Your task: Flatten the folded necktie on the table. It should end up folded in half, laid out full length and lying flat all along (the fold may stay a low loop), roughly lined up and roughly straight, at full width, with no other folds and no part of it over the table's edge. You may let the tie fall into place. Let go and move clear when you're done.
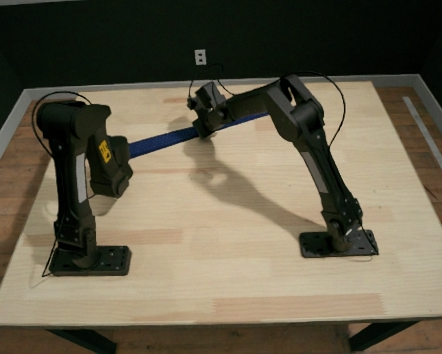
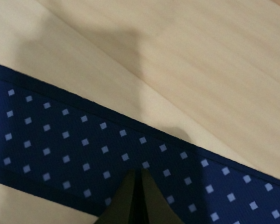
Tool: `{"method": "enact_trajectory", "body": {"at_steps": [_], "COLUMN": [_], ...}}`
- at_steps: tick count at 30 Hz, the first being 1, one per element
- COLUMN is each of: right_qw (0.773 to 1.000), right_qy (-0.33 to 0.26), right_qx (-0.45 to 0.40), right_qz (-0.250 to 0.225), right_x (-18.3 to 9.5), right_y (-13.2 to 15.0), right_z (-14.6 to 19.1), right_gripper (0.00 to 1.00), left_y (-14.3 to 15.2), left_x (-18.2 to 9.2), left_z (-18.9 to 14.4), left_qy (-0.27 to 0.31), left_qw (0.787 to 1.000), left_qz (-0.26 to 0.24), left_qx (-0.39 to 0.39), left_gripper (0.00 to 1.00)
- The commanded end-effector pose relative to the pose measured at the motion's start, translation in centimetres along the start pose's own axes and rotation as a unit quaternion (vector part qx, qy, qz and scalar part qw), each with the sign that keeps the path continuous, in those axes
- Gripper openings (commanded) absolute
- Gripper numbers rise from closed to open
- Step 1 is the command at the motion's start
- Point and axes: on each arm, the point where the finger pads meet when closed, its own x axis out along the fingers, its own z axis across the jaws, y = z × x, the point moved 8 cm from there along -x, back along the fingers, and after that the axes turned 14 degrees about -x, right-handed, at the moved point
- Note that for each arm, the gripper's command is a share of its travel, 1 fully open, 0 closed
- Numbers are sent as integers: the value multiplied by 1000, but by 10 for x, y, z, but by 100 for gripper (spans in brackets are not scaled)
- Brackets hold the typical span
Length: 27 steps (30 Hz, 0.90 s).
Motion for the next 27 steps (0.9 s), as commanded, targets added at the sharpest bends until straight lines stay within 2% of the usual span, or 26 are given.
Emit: {"method": "enact_trajectory", "body": {"at_steps": [1,4,7,13,19,27], "right_qw": [1000,1000,1000,1000,1000,1000], "right_qy": [-3,-3,-3,-3,-3,-3], "right_qx": [-1,-1,-1,-1,-1,-1], "right_qz": [3,3,3,3,3,3], "right_x": [2,2,2,2,2,2], "right_y": [4,4,4,4,4,4], "right_z": [0,0,0,0,0,0], "right_gripper": [4,4,4,4,4,4], "left_y": [-9,-9,-11,-13,-14,-14], "left_x": [-2,-2,-1,-1,-1,-1], "left_z": [4,4,6,8,11,14], "left_qy": [-9,-9,-9,-10,-9,-8], "left_qw": [997,995,987,980,955,944], "left_qz": [-9,-11,-15,-18,-26,-29], "left_qx": [-79,-101,-159,-198,-296,-329], "left_gripper": [2,2,2,2,2,2]}}
